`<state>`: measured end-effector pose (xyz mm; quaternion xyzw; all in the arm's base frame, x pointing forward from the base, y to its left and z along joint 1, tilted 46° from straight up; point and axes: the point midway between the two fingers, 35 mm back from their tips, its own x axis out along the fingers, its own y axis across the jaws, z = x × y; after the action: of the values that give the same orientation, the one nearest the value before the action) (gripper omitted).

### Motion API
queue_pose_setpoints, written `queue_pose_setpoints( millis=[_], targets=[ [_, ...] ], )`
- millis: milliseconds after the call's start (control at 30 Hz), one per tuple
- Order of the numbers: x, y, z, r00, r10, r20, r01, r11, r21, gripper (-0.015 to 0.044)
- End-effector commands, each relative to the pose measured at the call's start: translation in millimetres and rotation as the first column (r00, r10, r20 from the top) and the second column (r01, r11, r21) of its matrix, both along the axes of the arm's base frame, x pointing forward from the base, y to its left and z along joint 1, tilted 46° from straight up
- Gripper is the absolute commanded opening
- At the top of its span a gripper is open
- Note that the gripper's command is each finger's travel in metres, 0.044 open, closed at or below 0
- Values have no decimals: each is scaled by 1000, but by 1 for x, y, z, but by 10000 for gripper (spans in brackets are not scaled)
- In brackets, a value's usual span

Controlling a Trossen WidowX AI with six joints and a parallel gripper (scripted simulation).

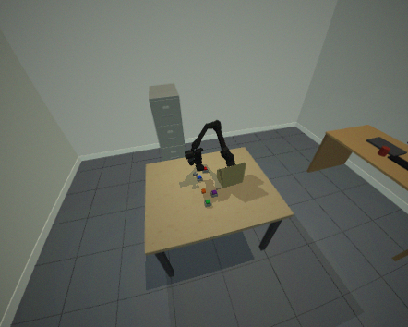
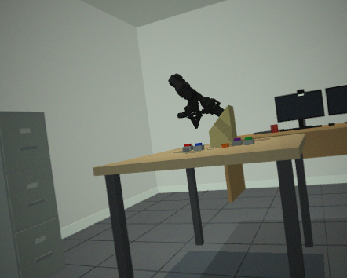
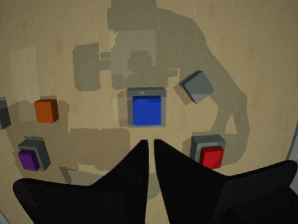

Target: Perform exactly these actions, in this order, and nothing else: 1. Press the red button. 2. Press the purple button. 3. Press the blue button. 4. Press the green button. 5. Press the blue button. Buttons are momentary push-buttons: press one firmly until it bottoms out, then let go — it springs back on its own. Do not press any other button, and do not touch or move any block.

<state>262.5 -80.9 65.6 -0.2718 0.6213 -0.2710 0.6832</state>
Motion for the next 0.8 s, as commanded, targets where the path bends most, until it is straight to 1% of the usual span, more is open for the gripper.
queue_pose_setpoints(
  millis=[0, 100, 233, 367, 467, 600, 700, 767],
  targets=[
    [0, 6, 2, 1000, -4, -2, 4, 1000, -2, 20],
    [12, 26, -12, 1000, 14, -7, -14, 1000, 12, 20],
    [30, 73, -48, 999, 50, -20, -49, 998, 34, 20],
    [35, 114, -84, 998, 59, -26, -58, 997, 43, 20],
    [33, 144, -115, 999, 41, -21, -40, 998, 43, 20],
    [20, 180, -159, 1000, 14, -11, -14, 999, 29, 20],
    [8, 197, -185, 1000, -2, -2, 2, 1000, 15, 20],
    [4, 202, -193, 1000, -7, 1, 7, 1000, 10, 20]
  ],
)
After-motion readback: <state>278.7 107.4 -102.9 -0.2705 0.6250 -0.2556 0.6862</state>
